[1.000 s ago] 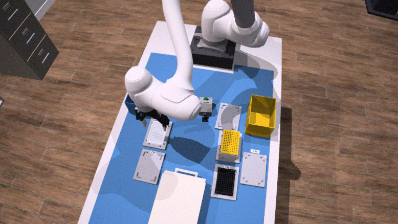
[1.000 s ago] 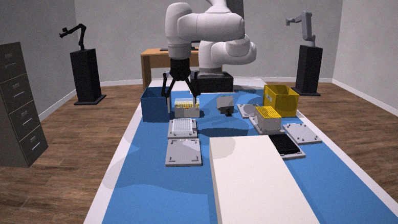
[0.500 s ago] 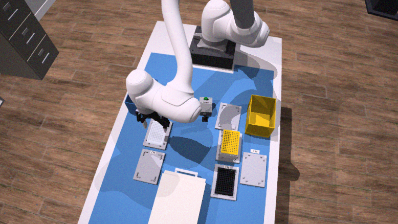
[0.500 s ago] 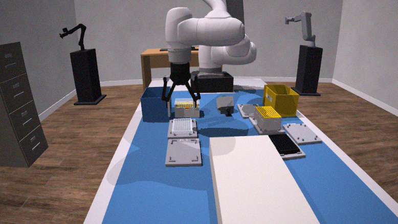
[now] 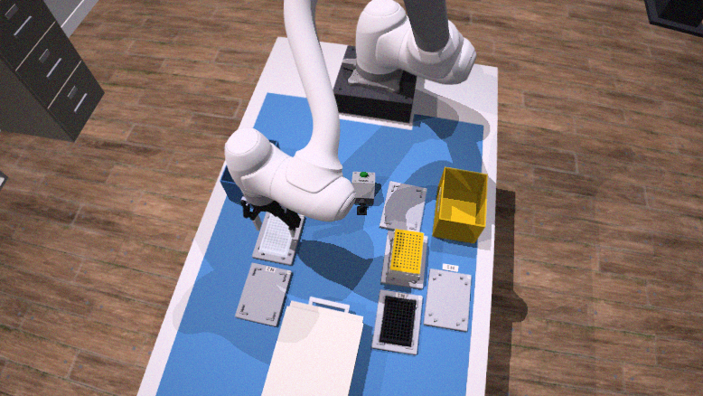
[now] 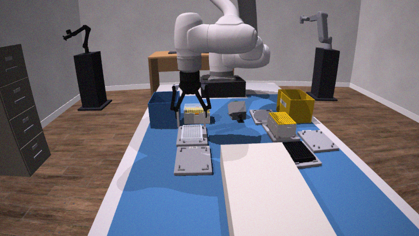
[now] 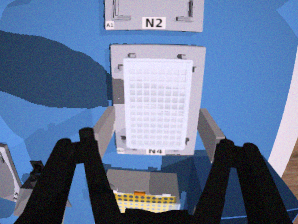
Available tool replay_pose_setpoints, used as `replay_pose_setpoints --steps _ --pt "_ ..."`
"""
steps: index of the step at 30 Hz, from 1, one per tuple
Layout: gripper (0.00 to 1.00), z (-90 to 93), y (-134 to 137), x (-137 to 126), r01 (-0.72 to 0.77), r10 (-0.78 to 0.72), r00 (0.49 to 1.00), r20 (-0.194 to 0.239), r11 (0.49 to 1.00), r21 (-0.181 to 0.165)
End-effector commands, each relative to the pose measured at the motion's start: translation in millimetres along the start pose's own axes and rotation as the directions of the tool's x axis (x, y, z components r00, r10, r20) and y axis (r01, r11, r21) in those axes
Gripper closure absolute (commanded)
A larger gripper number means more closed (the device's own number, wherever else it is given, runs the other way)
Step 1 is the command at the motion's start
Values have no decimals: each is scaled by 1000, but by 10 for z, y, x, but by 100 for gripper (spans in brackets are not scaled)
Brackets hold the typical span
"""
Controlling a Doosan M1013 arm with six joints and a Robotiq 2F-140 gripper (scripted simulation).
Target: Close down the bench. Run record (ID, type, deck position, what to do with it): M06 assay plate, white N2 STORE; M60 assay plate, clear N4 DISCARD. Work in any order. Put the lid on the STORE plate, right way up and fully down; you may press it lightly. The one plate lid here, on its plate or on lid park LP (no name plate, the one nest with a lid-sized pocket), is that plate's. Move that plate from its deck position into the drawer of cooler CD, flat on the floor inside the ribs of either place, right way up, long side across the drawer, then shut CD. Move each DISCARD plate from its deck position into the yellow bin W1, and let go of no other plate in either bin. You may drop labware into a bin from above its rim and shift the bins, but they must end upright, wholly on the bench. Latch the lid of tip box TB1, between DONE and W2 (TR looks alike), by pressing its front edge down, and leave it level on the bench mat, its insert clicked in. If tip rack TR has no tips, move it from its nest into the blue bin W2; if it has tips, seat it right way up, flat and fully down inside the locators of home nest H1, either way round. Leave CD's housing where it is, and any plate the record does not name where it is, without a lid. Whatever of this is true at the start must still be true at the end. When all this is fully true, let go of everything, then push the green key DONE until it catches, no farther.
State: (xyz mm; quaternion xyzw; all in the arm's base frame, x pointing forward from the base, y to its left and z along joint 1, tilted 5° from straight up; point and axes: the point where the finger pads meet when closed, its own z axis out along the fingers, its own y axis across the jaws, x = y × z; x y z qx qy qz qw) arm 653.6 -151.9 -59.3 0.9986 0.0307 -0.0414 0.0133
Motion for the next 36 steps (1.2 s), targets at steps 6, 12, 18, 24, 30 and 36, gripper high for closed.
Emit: replay_pose_setpoints --steps 6,12,18,24,30,36 --pt "34 98 0 1 0 0 1000 0 1000 0" --pt "34 164 0 1 0 0 1000 0 1000 0" --pt "34 164 0 1 0 0 1000 0 1000 0" --pt "34 244 0 1 0 0 1000 0 1000 0" --pt "34 324 0 1 0 0 1000 0 1000 0" --pt "34 364 0 1 0 0 1000 0 1000 0"
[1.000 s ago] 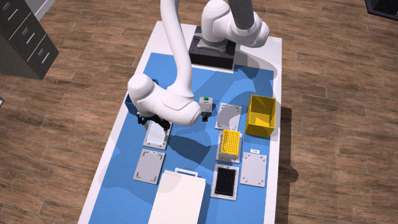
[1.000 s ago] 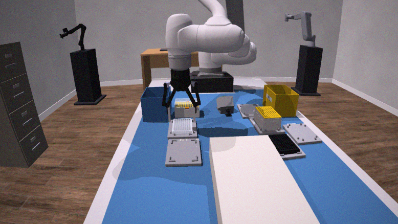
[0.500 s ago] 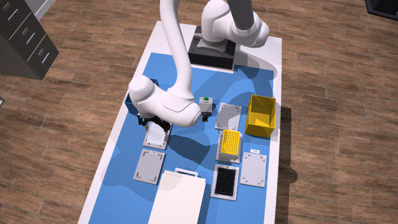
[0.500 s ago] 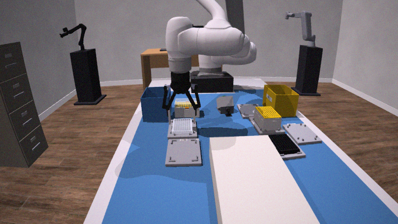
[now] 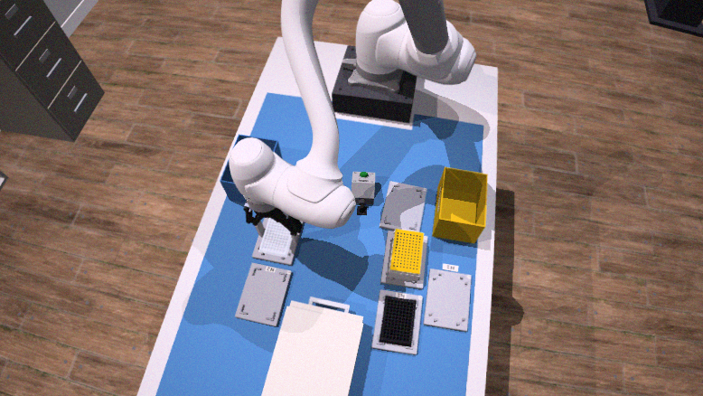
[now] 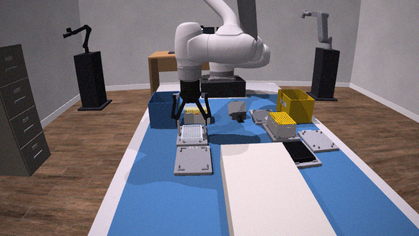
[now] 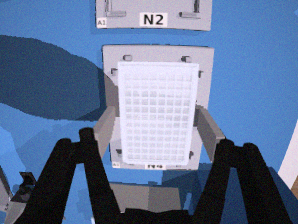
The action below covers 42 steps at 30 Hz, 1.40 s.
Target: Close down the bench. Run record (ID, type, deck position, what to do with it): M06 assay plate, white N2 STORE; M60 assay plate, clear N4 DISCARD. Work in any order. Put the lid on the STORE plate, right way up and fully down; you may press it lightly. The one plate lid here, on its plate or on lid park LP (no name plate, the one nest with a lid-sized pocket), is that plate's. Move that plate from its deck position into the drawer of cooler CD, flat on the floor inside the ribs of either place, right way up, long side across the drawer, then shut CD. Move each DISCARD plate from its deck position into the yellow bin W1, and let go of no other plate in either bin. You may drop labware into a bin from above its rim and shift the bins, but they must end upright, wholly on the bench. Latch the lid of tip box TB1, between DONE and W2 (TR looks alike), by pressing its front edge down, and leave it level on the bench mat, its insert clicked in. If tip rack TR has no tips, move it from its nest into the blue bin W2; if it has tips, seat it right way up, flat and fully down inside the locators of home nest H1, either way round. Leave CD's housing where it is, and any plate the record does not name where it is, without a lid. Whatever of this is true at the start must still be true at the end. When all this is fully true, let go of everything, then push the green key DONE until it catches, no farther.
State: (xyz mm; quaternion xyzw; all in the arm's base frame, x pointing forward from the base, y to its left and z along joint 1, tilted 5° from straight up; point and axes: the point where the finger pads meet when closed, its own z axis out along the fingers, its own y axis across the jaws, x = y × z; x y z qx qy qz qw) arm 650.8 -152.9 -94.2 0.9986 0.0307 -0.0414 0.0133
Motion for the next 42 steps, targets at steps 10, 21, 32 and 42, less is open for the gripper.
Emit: replay_pose_setpoints --steps 10,21,32,42 --pt "35 14 0 1 0 0 1000 0 1000 0" --pt "40 14 0 1 0 0 1000 0 1000 0" --pt "44 14 0 1 0 0 1000 0 1000 0" --pt "100 14 0 1 0 0 1000 0 1000 0"
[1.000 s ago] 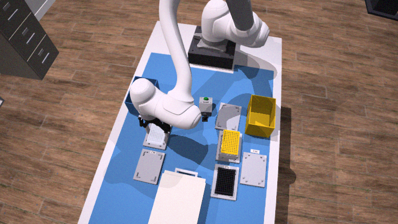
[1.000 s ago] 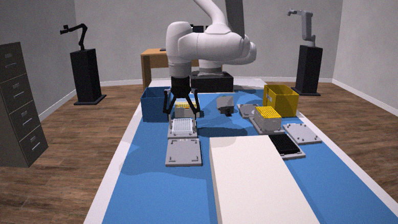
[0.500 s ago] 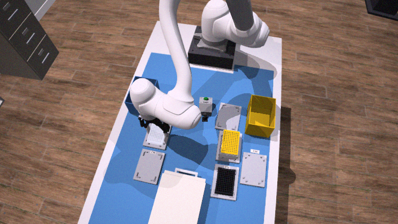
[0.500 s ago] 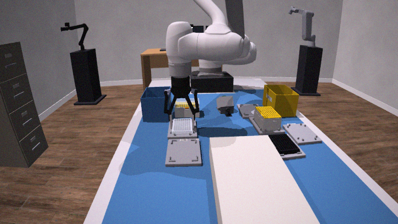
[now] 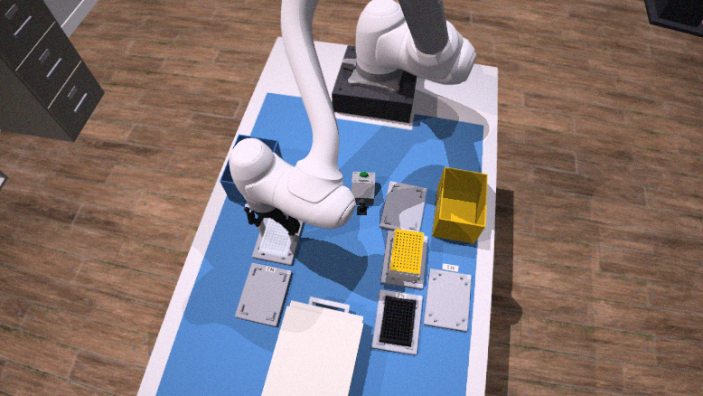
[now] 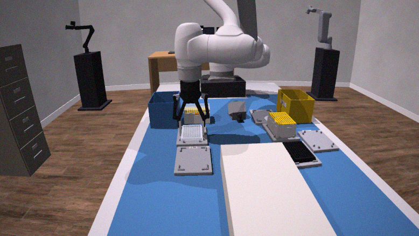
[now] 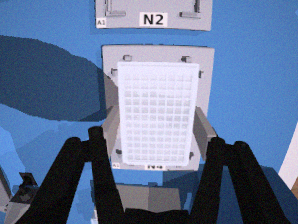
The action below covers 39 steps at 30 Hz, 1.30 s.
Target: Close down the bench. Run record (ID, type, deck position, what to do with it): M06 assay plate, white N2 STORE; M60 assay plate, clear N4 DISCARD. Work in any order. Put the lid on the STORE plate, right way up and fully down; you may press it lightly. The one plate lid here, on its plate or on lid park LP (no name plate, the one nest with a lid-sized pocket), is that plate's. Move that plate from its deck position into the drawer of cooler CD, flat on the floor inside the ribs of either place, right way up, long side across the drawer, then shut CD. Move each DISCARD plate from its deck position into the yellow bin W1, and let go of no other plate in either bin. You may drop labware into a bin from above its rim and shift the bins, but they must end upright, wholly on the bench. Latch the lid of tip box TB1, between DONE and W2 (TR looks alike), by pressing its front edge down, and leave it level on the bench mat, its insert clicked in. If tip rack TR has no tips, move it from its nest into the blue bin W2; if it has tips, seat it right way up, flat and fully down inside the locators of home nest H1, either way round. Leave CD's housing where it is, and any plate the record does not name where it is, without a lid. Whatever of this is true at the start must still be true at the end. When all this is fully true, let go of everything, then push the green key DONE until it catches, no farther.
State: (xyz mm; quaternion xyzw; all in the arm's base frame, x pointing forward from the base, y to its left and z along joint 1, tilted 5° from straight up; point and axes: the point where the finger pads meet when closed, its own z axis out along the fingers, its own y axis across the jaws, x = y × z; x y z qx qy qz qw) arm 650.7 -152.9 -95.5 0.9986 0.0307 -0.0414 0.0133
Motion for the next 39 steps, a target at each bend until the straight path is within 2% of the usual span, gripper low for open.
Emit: replay_pose_setpoints --steps 1,39 --pt "100 1 -1 0 0 0 1000 0 1000 0" --pt "100 -56 -1 0 0 0 1000 0 1000 0"
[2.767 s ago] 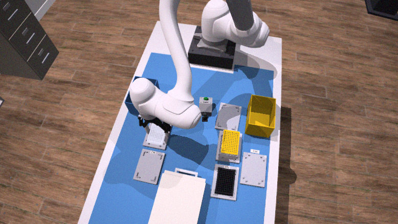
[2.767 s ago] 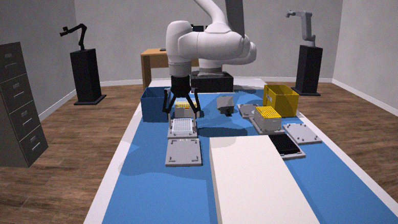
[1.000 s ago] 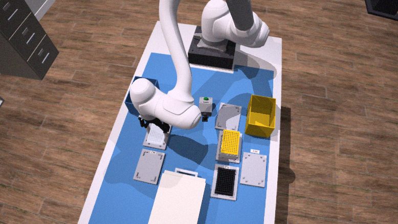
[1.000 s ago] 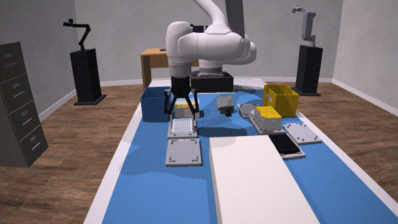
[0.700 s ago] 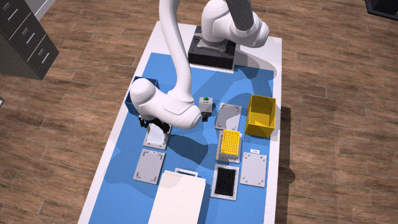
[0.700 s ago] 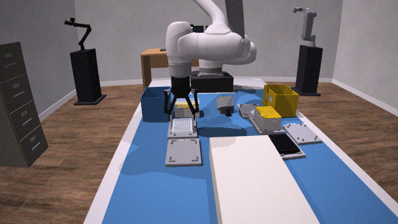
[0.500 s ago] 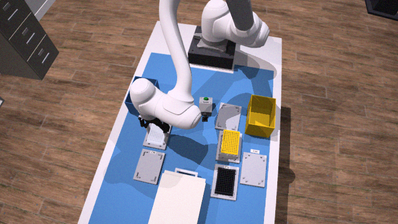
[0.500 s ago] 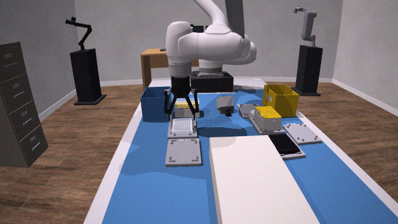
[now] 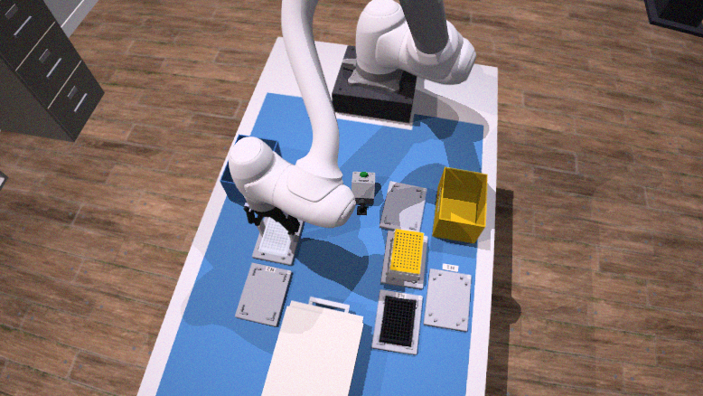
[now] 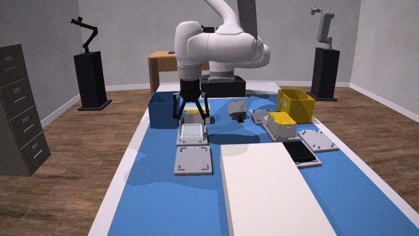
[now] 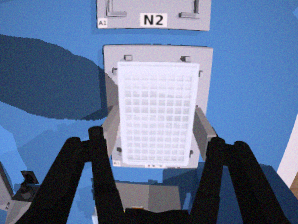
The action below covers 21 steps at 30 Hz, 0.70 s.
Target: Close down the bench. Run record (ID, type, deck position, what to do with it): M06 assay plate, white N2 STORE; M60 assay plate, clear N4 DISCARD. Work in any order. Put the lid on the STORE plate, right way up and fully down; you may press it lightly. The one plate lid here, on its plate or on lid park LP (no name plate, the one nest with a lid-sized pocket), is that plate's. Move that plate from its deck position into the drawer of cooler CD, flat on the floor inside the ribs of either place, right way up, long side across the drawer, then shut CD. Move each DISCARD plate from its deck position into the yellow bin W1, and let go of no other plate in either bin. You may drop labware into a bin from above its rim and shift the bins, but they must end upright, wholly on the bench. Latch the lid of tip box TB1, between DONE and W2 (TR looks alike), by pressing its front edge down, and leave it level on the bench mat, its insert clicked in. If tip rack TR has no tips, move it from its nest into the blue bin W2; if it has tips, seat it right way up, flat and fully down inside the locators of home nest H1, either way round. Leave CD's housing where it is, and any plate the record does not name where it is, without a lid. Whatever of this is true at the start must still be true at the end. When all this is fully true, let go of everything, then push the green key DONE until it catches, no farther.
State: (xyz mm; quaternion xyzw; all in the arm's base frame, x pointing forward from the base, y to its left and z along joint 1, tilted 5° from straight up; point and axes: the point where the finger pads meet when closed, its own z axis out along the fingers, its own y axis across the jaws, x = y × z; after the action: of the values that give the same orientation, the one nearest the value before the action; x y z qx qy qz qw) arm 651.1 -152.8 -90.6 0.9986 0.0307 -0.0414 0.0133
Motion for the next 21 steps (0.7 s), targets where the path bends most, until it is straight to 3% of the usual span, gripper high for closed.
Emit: replay_pose_setpoints --steps 1,21 --pt "100 -6 0 0 0 0 1000 0 1000 0" --pt "100 -116 0 0 0 0 1000 0 1000 0"
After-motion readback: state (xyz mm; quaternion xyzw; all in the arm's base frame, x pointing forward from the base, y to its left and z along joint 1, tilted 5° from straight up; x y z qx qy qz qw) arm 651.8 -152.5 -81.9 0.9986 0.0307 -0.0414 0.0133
